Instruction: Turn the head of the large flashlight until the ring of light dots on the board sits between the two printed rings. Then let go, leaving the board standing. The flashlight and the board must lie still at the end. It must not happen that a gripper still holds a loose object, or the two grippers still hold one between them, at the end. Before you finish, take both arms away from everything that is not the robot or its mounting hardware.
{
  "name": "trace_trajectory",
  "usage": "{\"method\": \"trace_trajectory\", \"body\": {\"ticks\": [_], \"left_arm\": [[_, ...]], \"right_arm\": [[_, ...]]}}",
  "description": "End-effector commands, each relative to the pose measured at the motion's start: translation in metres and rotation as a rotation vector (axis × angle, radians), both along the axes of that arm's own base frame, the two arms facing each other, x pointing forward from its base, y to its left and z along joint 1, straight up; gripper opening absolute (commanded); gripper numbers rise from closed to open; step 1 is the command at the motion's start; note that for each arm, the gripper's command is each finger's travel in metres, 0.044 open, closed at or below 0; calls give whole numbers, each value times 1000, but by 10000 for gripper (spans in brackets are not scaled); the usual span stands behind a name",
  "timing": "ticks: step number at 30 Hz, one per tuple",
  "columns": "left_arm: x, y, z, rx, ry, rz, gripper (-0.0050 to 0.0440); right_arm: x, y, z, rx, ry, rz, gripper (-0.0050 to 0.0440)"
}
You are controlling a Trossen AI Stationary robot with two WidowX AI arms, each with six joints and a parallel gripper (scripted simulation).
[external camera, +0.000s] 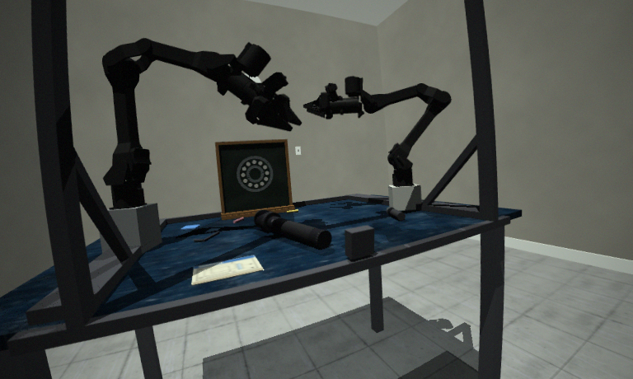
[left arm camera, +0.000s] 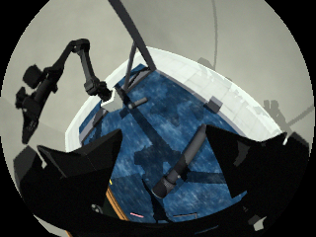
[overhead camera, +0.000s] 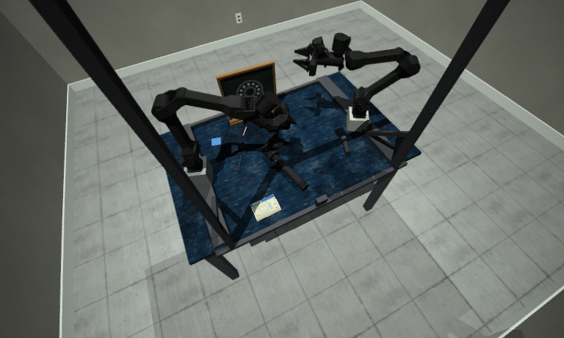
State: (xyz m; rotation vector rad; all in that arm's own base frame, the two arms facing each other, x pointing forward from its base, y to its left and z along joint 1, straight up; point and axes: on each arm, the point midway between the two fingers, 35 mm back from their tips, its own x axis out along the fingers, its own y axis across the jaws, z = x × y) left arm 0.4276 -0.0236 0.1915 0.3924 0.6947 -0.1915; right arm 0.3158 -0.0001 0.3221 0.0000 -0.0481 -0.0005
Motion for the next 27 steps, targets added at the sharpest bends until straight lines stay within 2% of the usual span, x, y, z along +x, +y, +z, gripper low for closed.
{"method": "trace_trajectory", "body": {"ticks": [1,9,12,13,15,16,23,27], "left_arm": [[-17,7,41,-64,-165,60,440],[-48,15,83,-187,-395,131,440],[-53,16,88,-203,-422,138,440],[-63,17,103,-222,-481,142,440],[-65,18,98,-251,-499,158,440],[-77,20,114,-272,-562,160,440],[-114,25,138,-392,-756,184,440],[-121,26,145,-419,-799,185,440]], "right_arm": [[-1,0,8,-3,-18,-2,337],[-1,0,8,-3,-18,-1,337],[-1,0,8,-3,-18,-1,337],[-1,0,8,-2,-18,-1,337],[-1,0,8,-2,-19,-1,337],[-1,0,8,-2,-19,-1,337],[-1,0,9,-2,-19,-1,337],[-1,0,9,-2,-20,0,337]]}}
